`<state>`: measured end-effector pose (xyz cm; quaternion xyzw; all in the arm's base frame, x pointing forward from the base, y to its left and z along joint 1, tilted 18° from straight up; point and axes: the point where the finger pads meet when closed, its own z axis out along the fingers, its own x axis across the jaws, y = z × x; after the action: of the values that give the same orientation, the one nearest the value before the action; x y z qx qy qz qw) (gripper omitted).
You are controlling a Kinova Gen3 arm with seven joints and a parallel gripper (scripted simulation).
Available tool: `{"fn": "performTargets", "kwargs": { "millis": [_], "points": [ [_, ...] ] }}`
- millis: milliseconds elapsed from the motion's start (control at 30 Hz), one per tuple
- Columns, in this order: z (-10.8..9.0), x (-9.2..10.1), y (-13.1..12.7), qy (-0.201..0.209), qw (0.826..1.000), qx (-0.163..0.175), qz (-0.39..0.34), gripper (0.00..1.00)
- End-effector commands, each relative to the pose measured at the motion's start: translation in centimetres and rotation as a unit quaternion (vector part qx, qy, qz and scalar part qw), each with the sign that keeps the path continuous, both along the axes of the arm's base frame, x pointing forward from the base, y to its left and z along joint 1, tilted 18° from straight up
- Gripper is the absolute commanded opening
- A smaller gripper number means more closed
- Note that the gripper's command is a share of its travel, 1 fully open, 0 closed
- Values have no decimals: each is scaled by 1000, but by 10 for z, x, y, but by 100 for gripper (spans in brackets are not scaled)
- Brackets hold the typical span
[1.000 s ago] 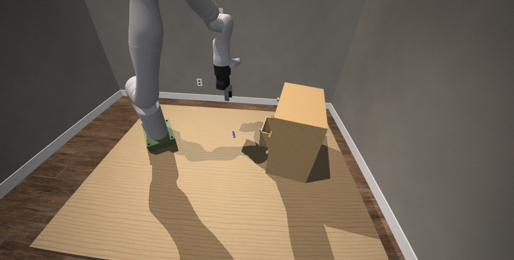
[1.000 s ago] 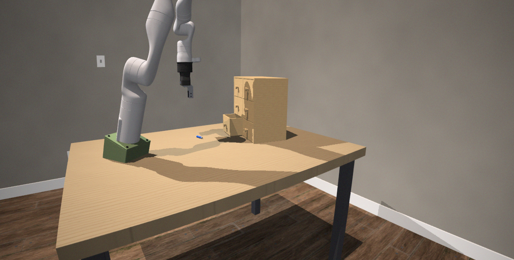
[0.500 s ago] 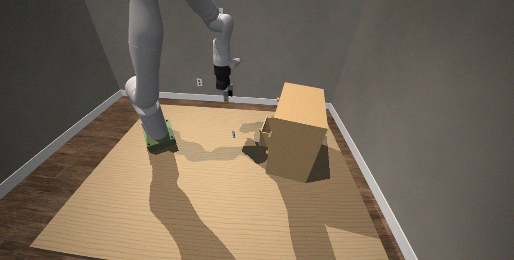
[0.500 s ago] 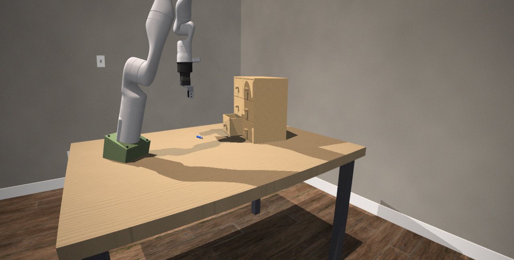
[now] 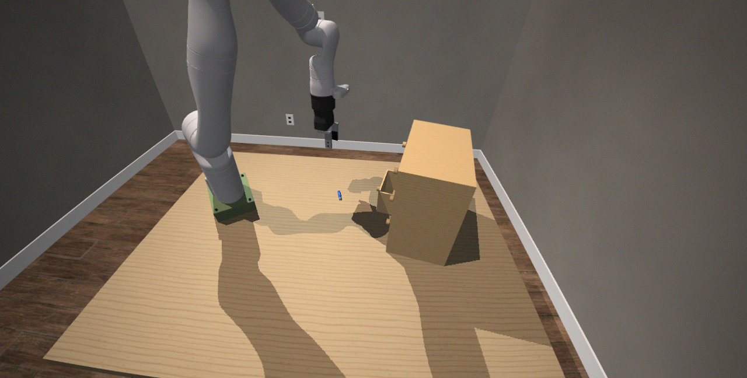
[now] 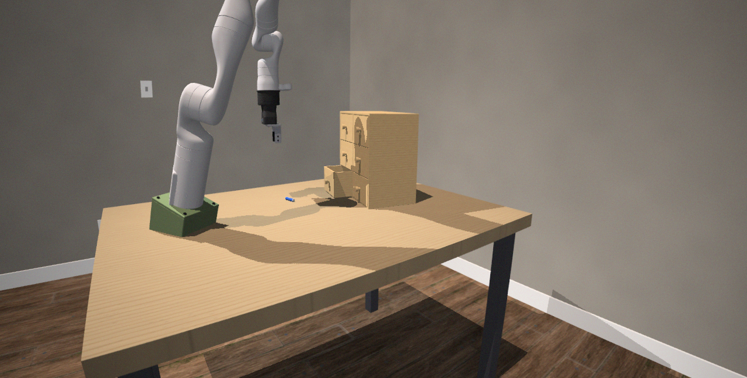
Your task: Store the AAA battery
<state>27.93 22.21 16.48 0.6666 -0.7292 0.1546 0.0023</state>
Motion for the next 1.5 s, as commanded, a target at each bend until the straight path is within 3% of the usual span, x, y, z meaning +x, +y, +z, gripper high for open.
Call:
{"fn": "performTargets", "kwargs": {
  "millis": [0, 633, 1467],
  "points": [
    [0, 0, 0, 0, 1000, 1, 0, 100],
    [3, 0, 1, 0, 1000, 1, 0, 100],
    [38, -8, 9, 0, 1000, 1, 0, 100]
  ]
}}
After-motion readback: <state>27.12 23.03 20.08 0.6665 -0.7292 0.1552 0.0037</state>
